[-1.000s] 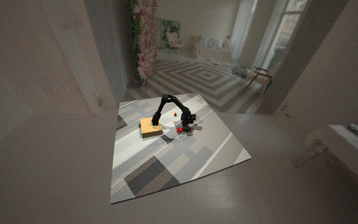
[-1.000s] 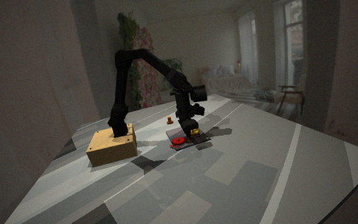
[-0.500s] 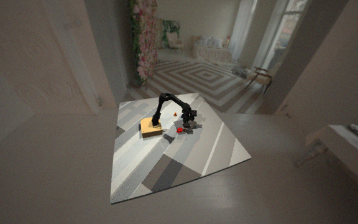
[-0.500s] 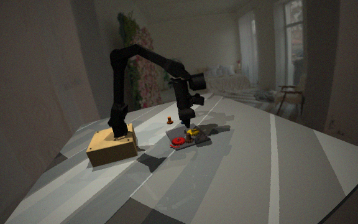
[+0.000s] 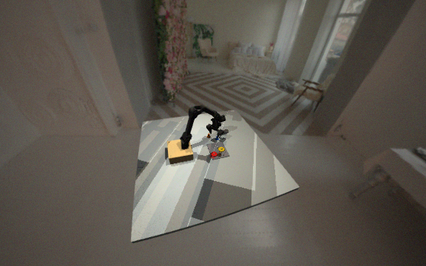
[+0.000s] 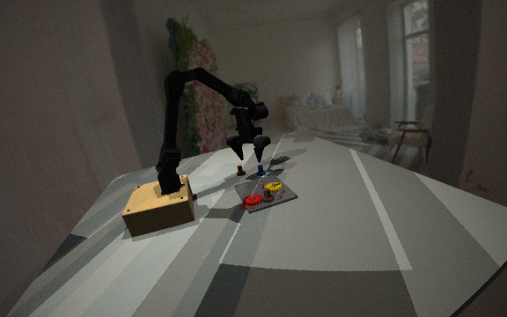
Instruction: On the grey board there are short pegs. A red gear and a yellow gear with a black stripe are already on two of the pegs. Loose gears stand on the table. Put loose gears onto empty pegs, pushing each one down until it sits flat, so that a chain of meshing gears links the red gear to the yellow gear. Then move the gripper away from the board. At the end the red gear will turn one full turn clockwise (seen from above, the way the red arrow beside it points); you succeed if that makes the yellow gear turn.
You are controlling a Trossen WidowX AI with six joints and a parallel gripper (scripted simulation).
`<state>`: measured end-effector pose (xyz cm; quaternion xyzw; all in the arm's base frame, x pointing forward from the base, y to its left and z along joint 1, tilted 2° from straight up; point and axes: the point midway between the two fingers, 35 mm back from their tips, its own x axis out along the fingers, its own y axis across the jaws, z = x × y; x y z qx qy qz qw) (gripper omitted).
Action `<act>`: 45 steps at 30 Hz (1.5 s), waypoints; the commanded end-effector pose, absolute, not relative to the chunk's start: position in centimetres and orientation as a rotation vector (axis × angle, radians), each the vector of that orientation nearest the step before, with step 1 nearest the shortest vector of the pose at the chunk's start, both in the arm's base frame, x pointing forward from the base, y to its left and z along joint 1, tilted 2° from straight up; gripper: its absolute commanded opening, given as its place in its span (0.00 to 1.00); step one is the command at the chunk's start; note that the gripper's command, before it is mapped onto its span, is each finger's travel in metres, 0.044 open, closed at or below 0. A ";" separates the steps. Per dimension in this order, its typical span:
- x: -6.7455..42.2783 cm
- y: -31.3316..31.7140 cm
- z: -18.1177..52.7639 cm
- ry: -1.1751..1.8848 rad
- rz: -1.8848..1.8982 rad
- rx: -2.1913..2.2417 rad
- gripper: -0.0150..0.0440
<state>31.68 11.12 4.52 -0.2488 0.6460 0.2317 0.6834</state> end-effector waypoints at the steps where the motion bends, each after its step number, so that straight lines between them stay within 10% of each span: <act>1: 29.1 16.6 4.3 1.396 0.703 -0.752 1.00; 40: 27.6 19.0 -0.8 1.362 0.797 -0.849 1.00; 45: 27.6 19.0 -0.8 1.362 0.797 -0.849 0.78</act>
